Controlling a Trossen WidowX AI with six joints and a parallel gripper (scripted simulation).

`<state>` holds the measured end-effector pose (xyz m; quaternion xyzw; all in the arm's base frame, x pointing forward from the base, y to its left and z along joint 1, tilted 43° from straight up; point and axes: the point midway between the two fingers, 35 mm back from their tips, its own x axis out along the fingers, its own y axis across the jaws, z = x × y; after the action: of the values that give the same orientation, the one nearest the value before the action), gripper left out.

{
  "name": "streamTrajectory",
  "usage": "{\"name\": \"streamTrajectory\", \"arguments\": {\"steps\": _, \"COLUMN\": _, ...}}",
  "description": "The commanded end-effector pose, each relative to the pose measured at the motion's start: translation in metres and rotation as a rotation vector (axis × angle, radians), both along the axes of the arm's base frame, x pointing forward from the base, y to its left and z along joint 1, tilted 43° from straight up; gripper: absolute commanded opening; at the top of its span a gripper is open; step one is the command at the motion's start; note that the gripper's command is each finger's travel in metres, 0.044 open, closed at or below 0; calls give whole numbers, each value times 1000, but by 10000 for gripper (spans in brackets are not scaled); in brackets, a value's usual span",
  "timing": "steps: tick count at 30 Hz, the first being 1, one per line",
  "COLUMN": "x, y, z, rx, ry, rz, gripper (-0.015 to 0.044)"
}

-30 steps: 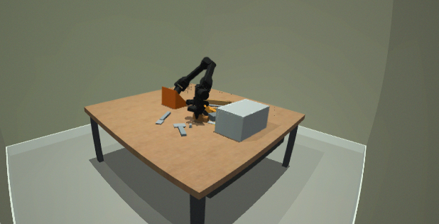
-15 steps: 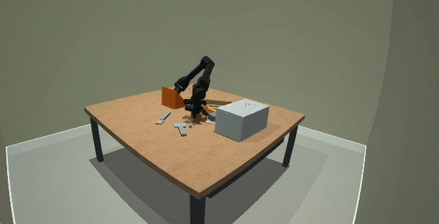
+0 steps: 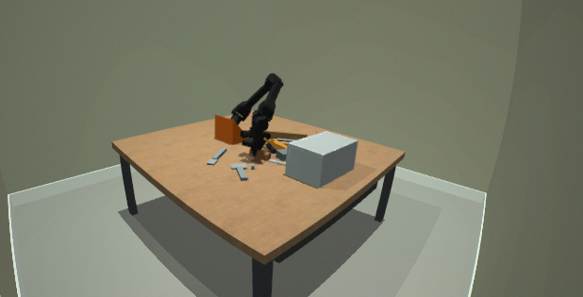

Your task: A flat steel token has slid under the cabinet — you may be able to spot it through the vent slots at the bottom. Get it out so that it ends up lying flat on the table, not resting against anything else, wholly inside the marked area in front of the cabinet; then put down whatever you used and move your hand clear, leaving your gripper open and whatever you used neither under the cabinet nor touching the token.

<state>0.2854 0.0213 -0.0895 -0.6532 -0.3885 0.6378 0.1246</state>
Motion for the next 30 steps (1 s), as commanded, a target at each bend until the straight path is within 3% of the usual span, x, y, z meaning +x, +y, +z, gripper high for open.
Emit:
{"name": "streamTrajectory", "arguments": {"steps": 1, "x": -7, "y": -2, "z": -2, "rx": 2, "ry": 3, "rz": 1, "gripper": 0}}
{"name": "streamTrajectory", "arguments": {"steps": 30, "x": -49, "y": -19, "z": -11, "rx": 1, "ry": 5, "rz": 1, "gripper": 0}}
